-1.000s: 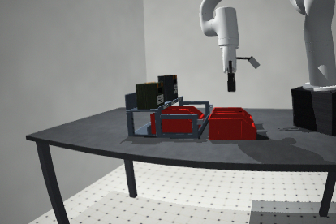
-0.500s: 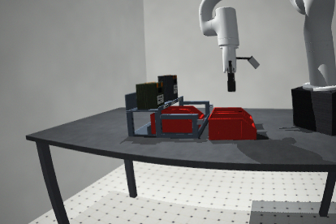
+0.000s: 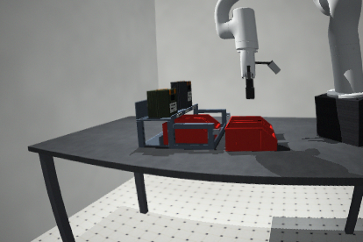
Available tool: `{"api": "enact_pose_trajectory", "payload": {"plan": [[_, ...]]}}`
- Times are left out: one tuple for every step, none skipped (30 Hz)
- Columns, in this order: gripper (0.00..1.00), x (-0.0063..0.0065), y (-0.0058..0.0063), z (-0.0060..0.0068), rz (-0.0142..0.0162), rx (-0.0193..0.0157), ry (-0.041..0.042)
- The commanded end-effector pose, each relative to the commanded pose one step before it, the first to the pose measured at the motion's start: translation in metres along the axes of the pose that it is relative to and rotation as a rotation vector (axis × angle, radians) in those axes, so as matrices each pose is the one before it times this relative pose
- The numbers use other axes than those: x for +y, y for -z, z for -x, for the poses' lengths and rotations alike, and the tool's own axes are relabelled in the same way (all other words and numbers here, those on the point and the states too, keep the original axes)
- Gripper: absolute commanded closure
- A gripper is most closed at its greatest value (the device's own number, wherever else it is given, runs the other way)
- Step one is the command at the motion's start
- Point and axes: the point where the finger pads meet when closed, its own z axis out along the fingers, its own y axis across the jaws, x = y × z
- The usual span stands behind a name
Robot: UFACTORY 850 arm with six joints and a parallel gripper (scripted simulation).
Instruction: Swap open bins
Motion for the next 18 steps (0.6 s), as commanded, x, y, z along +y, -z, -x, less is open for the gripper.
{"api": "enact_pose_trajectory", "payload": {"plan": [[0.74,-0.00001,0.00037,0.00072,0.00007,-0.00104,0.00005],[0.74,0.00000,0.00000,0.00000,0.00000,0.00000,0.00000],[0.74,0.00000,0.00000,0.00000,0.00000,0.00000,0.00000],[0.74,0.00000,-0.00001,0.00000,0.00000,0.00000,0.00000],[0.74,0.00000,-0.00003,0.00000,0.00000,0.00000,0.00000],[0.74,0.00000,-0.00005,0.00000,0.00001,0.00000,0.00000],[0.74,0.00000,0.00000,0.00000,0.00000,0.00000,0.00000],[0.74,0.00000,0.00000,0.00000,0.00000,0.00000,0.00000],[0.74,0.00000,-0.00008,0.00000,0.00001,0.00000,0.00000],[0.74,0.00000,-0.00011,0.00000,0.00001,0.00000,0.00000],[0.74,0.00000,-0.00015,0.00000,0.00002,0.00000,0.00000],[0.74,0.00001,-0.00020,0.00000,0.00002,0.00000,0.00000],[0.74,0.00001,-0.00024,0.00000,0.00002,0.00000,0.00000],[0.74,0.00001,-0.00029,0.00000,0.00002,0.00000,0.00000],[0.74,0.00001,-0.00034,0.00000,0.00002,0.00000,0.00000],[0.74,0.00000,-0.00039,0.00000,0.00002,-0.00001,0.00000],[0.74,0.00000,-0.00045,0.00000,0.00001,-0.00001,0.00000],[0.74,0.00000,-0.00050,0.00000,-0.00001,-0.00001,0.00000]]}}
